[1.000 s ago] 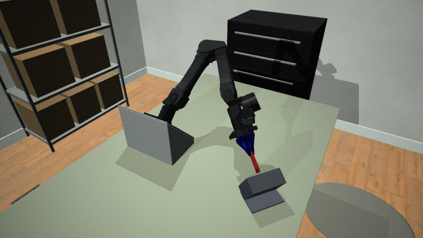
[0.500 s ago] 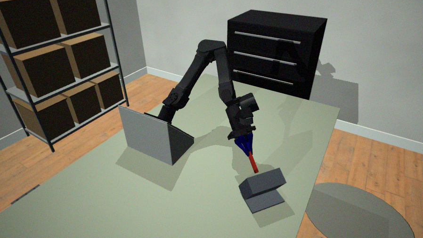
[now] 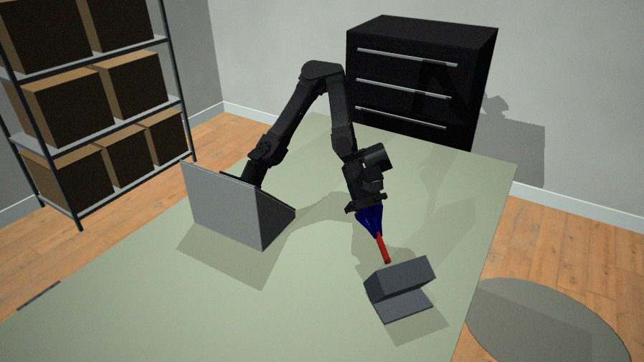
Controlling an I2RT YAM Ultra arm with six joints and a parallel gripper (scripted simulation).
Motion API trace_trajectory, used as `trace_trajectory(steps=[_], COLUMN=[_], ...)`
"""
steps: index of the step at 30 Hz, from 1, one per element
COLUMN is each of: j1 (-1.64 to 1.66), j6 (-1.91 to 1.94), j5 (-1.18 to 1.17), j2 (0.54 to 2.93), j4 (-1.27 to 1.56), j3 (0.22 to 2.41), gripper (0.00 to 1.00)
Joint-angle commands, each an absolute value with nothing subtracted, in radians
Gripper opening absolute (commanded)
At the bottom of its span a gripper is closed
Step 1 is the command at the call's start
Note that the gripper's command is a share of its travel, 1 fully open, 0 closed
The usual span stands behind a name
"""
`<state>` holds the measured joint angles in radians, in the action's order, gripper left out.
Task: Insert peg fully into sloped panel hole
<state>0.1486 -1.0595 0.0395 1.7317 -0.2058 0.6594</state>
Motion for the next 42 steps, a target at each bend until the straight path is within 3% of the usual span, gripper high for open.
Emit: trace_trajectory(steps=[1,42], j1=[0.128,0.102], j6=[-1.064,-1.045], j5=[0.007,0.024], j2=[1.683,1.689], j4=[-0.213,-0.204], j3=[0.646,0.660], gripper=[0.00,0.00])
